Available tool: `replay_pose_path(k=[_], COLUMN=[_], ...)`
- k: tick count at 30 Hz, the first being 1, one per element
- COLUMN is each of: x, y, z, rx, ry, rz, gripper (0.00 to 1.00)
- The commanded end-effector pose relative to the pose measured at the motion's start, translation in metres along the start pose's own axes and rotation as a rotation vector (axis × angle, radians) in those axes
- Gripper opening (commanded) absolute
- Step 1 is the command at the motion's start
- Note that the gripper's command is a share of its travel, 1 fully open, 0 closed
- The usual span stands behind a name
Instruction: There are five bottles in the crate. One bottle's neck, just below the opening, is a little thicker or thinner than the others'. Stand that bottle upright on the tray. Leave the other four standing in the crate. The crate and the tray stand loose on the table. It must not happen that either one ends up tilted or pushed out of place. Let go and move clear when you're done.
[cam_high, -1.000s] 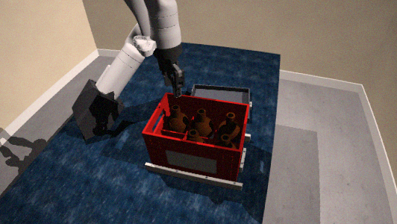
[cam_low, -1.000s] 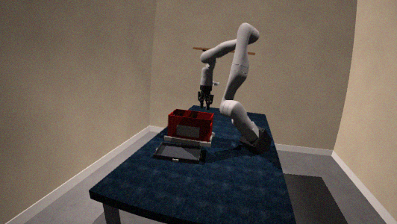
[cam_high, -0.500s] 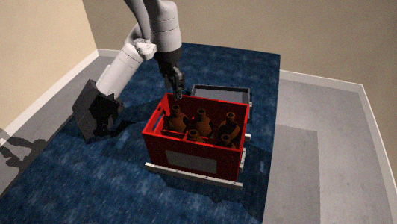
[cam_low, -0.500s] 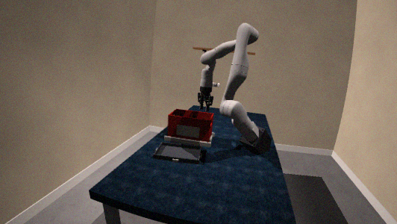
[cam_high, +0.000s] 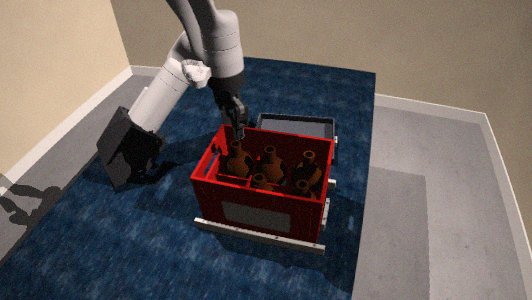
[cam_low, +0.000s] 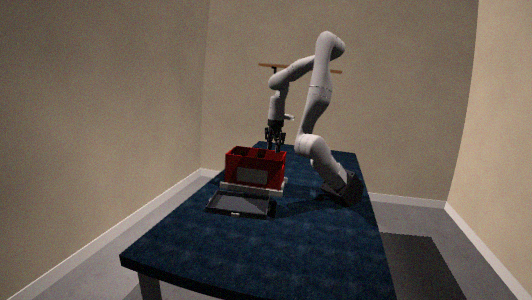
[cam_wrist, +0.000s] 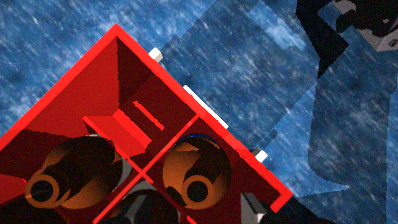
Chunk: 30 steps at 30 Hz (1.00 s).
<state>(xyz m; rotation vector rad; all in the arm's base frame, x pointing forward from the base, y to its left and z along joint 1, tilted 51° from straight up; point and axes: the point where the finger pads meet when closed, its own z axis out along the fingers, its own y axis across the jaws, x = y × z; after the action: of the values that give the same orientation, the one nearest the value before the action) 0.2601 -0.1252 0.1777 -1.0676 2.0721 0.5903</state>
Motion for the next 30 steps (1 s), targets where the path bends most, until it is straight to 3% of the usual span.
replay_pose_path(k=[1, 30], x=[-0.001, -0.001], y=[0.001, 0.001], z=[0.004, 0.018], rx=[-0.005, -0.005], ry=[-0.001, -0.001], rz=[-0.003, -0.003], gripper=[0.64, 0.64])
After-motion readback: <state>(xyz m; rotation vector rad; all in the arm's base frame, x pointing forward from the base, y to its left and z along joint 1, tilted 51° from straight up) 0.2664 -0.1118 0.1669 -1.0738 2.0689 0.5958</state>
